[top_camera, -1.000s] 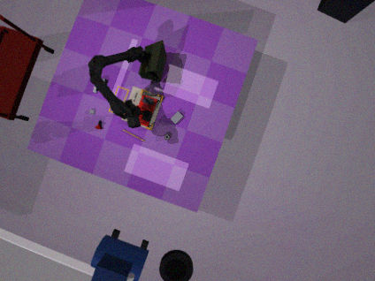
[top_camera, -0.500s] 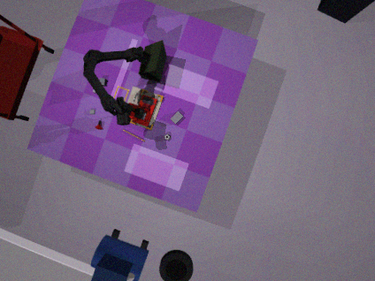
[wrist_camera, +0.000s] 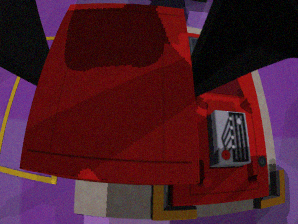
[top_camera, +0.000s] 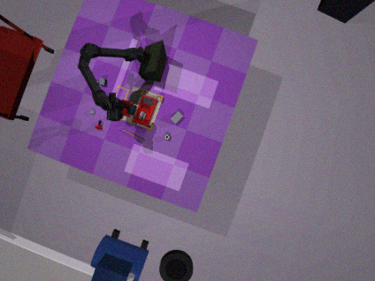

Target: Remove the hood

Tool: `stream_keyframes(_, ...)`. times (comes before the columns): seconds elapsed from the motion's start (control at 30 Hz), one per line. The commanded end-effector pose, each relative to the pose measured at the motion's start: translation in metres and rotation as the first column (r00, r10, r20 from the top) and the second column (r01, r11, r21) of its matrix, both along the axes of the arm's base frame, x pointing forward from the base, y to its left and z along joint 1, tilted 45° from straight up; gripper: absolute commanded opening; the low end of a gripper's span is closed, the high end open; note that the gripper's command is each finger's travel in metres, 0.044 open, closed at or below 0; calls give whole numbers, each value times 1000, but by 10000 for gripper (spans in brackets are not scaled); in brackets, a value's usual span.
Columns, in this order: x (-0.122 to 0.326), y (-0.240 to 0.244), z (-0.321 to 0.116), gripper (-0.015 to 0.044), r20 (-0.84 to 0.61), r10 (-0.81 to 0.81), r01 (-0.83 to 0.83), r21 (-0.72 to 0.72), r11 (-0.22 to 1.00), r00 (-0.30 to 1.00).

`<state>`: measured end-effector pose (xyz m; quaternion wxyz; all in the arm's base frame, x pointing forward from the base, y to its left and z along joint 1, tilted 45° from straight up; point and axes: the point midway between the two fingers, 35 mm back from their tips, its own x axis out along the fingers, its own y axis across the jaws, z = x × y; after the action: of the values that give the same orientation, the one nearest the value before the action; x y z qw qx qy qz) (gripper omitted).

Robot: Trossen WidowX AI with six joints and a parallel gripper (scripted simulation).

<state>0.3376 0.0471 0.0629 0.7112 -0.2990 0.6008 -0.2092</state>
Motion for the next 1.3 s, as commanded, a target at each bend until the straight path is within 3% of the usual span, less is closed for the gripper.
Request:
stream_keyframes(0.0,-2,-8,9,0,1,2,-2,-2,1000,1000)
stream_keyframes(1.27,-35,-81,69,0,9,-3,3,-19,1000,1000)
